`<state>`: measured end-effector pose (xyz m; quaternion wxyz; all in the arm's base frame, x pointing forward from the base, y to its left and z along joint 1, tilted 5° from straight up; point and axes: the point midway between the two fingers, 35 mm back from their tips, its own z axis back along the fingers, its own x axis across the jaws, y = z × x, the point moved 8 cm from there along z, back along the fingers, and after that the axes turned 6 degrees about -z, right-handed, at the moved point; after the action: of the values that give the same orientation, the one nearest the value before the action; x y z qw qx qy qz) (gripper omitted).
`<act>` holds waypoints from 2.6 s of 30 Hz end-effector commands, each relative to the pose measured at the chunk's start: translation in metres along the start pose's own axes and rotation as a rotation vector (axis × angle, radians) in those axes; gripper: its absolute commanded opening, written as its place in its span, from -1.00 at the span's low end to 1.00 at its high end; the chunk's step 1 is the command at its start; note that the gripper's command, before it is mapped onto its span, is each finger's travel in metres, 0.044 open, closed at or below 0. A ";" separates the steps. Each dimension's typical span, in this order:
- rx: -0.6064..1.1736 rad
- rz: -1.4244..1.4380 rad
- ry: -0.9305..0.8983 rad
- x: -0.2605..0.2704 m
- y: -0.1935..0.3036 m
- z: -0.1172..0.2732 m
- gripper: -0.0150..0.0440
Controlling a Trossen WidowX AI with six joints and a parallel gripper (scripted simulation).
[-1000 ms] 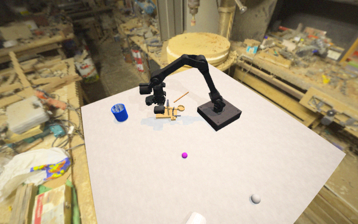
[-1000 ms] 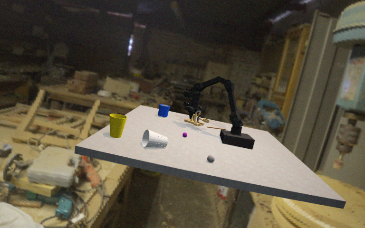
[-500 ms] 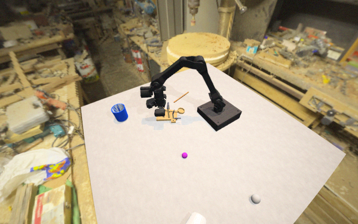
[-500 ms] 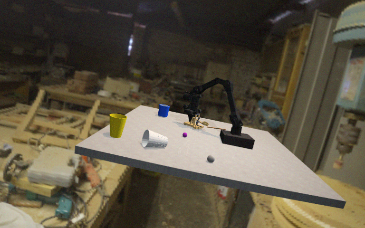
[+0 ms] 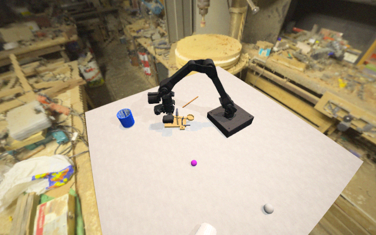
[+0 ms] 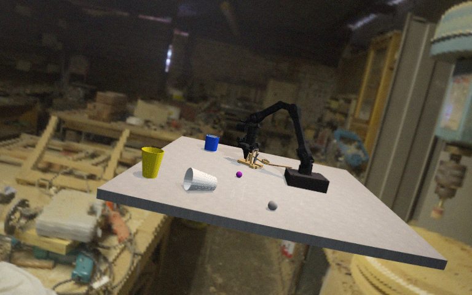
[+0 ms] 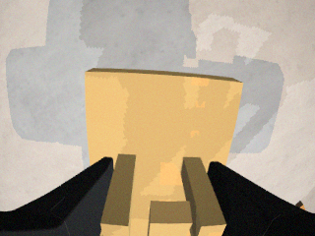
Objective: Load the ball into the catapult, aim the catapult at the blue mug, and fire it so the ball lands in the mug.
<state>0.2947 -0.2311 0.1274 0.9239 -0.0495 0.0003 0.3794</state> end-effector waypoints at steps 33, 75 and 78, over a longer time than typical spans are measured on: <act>-0.004 0.022 -0.002 0.010 0.004 0.127 0.82; -0.006 0.525 -0.025 0.282 0.172 0.000 0.53; -0.006 0.525 -0.025 0.282 0.172 -0.004 0.53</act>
<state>0.3758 0.0890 0.1007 0.7945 -0.0442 -0.0013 0.6056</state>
